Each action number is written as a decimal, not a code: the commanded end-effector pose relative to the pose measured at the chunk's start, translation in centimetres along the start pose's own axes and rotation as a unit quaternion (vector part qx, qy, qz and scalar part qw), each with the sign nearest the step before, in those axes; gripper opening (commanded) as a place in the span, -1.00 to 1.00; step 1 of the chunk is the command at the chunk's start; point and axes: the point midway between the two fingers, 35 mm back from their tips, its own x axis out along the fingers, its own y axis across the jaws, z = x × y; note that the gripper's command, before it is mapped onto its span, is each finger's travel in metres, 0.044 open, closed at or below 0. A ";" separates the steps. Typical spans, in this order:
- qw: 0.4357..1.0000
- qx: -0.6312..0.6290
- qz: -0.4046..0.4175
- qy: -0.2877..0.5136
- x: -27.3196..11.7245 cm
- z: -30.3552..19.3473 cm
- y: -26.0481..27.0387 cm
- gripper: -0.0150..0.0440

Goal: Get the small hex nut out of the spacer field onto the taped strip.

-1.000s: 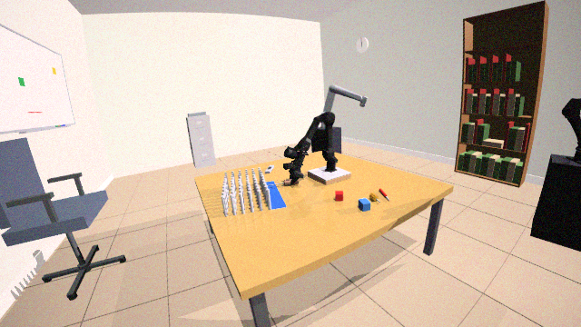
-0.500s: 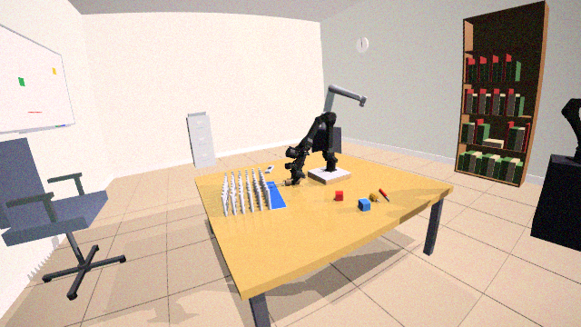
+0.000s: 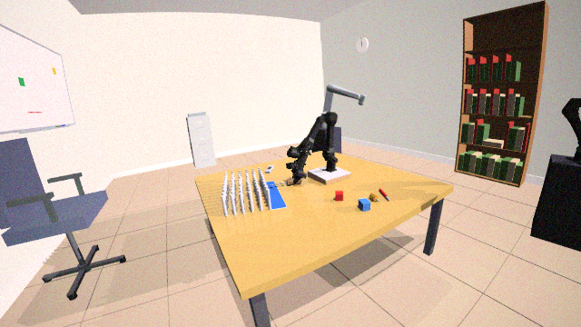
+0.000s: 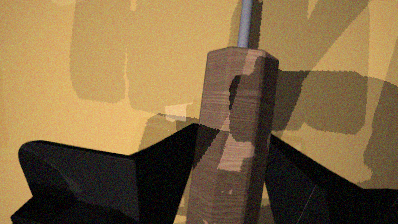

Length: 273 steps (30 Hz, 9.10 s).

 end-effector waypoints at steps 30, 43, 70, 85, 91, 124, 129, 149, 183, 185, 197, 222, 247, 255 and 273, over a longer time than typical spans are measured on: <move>1.000 0.002 -0.003 -0.001 -0.8 -1.8 -0.1 -0.49; 1.000 0.002 -0.003 0.000 -1.1 -2.4 -0.1 -0.49; 1.000 0.002 -0.002 -0.001 -2.4 -2.0 0.0 -0.49; 1.000 0.001 -0.002 -0.001 -3.3 -1.9 0.1 -0.49; 1.000 0.002 -0.002 0.000 -4.3 -3.3 0.1 -0.49; 1.000 0.001 -0.002 0.000 -13.8 -0.1 0.5 -0.49; 1.000 0.000 -0.002 0.000 -16.0 0.6 0.4 -0.49; 0.999 0.029 -0.029 0.022 -15.5 2.6 -4.5 -0.49; 0.994 0.078 -0.056 0.051 -16.5 3.1 -17.0 -0.49; 0.994 0.083 -0.057 0.051 -16.7 3.0 -17.9 -0.49; 0.990 0.113 -0.066 0.048 -17.9 1.6 -23.0 -0.49; 0.980 0.176 -0.090 0.029 -21.6 -5.0 -32.8 -0.49; 0.967 0.225 -0.124 0.005 -25.7 -13.9 -38.5 -0.49; 0.967 0.225 -0.124 0.005 -25.1 -14.2 -38.8 -0.49; 0.967 0.225 -0.124 0.005 -23.6 -14.9 -39.2 -0.49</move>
